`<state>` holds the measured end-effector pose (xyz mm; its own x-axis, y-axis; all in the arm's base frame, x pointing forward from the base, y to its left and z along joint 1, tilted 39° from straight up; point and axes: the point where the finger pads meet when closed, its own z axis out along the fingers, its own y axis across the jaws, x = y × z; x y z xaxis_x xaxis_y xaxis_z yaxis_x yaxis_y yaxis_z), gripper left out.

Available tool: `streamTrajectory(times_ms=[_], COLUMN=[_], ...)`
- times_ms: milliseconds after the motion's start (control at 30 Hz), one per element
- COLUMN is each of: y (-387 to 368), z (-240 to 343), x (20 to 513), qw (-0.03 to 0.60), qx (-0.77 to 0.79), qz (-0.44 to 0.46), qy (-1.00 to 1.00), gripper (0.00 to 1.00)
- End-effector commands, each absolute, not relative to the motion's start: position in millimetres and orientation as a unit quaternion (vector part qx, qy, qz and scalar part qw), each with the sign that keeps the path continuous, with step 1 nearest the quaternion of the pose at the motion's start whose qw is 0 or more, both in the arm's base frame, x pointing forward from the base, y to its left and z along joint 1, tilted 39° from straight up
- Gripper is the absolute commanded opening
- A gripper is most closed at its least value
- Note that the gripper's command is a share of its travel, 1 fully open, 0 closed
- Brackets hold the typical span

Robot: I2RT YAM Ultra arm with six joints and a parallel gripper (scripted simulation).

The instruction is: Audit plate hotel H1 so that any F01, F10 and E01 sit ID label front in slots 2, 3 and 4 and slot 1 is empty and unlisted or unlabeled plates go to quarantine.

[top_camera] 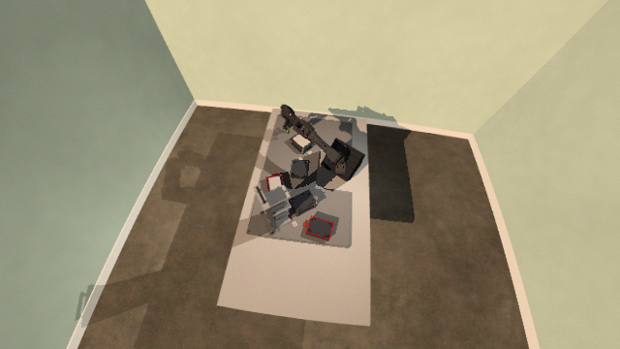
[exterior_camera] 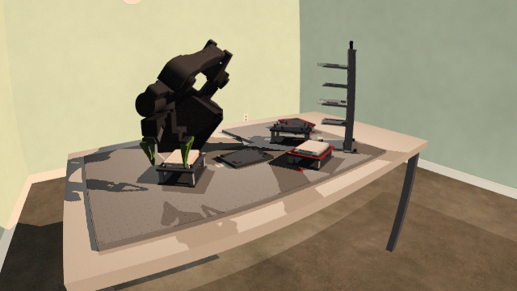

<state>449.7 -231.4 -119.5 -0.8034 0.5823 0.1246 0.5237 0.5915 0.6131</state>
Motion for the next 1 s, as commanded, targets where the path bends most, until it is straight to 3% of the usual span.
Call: streamTrajectory(times_ms=[0,967], y=[-253.4,-269.4], z=[-105.1,-76.9], x=[443.4,428.1], qw=[0.058,0.057], qx=[0.32,0.32], qz=[0.325,0.323], qy=[0.888,0.889], gripper=[1.0,1.0])
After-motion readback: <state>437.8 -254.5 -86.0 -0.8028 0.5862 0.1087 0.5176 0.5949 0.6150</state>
